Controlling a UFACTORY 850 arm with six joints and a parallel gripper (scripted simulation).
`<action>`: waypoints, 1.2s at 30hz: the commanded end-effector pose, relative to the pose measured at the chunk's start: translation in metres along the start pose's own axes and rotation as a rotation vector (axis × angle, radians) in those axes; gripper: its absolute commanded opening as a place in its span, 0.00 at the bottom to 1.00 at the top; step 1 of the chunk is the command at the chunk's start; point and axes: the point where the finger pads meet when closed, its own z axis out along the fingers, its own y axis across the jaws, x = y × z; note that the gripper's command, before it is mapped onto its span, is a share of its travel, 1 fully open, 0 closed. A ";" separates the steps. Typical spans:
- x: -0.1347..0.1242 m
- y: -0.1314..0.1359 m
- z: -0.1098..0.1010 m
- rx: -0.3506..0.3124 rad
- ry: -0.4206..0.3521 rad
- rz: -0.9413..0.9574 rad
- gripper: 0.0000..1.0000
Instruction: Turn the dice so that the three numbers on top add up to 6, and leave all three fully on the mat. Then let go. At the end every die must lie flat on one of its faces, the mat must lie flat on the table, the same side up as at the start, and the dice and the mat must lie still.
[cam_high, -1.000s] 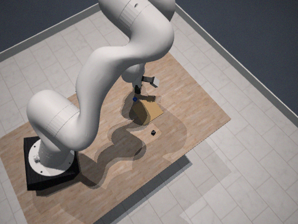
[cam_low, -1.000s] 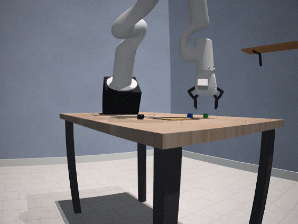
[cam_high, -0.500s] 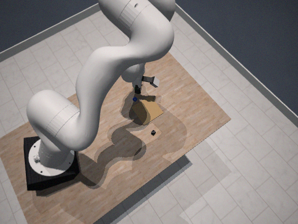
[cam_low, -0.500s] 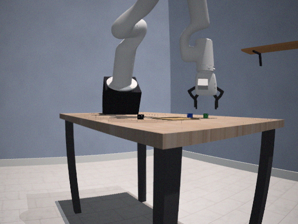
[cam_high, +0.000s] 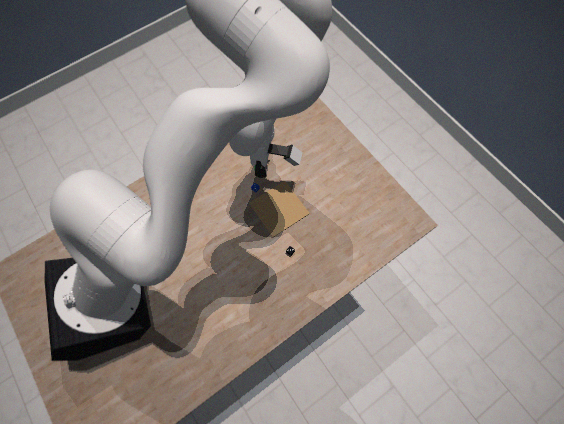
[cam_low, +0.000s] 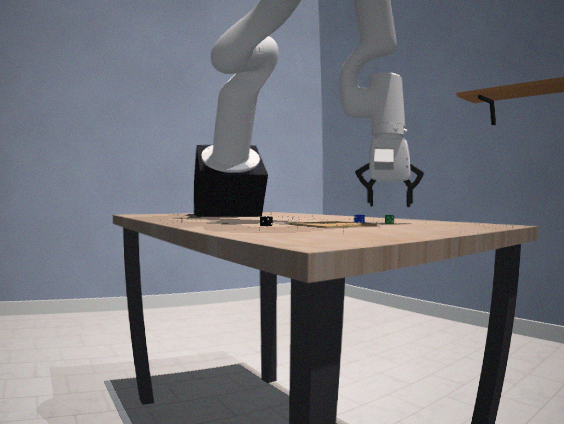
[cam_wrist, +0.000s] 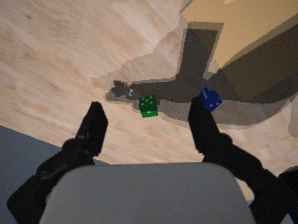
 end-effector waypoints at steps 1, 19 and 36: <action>0.000 -0.001 0.000 0.001 0.000 0.000 1.00; 0.000 -0.001 -0.088 0.001 0.001 0.000 1.00; 0.000 0.000 -0.110 0.001 0.001 -0.002 1.00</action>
